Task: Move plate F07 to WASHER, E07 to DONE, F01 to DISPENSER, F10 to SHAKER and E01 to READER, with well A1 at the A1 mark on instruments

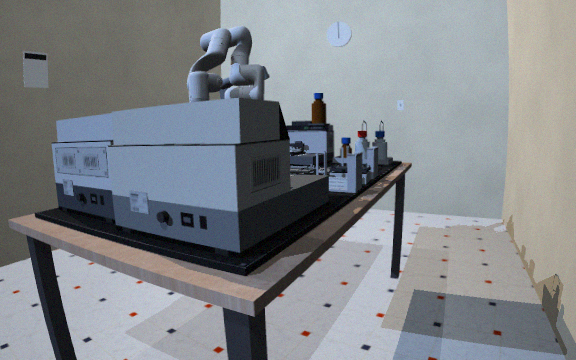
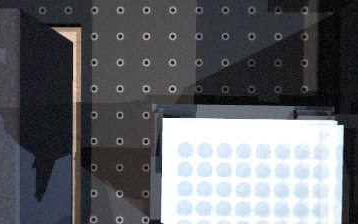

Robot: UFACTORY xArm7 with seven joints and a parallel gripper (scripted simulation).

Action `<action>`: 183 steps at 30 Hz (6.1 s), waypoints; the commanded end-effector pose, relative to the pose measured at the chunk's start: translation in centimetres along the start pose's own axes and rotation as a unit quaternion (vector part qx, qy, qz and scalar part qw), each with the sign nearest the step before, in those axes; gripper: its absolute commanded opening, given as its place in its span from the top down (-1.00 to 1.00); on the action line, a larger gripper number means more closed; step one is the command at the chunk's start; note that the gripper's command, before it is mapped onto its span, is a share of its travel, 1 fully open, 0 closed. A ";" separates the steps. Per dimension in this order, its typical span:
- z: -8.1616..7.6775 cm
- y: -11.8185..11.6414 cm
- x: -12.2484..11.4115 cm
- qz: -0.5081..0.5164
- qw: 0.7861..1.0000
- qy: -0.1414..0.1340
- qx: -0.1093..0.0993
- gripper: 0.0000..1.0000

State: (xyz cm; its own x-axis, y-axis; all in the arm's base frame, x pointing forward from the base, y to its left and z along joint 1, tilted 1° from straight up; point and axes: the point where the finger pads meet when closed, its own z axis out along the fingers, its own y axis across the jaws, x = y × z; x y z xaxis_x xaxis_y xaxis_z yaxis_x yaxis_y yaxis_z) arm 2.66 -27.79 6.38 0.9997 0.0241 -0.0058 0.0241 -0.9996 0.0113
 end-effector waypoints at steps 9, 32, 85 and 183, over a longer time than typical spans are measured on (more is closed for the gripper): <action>-0.1 0.2 0.0 0.000 1.000 0.000 -0.002 1.00; 0.3 0.2 0.0 0.000 1.000 0.000 -0.002 1.00; 0.7 0.2 0.0 0.000 1.000 0.000 -0.002 -1.00; -7.6 -1.3 5.8 0.046 0.999 0.001 -0.002 -1.00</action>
State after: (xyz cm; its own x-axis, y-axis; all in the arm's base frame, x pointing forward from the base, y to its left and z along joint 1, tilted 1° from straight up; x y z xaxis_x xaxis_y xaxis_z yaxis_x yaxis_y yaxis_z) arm 7.43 -26.35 13.78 0.9977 -0.0677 -0.0042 -0.0676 -0.9976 0.0116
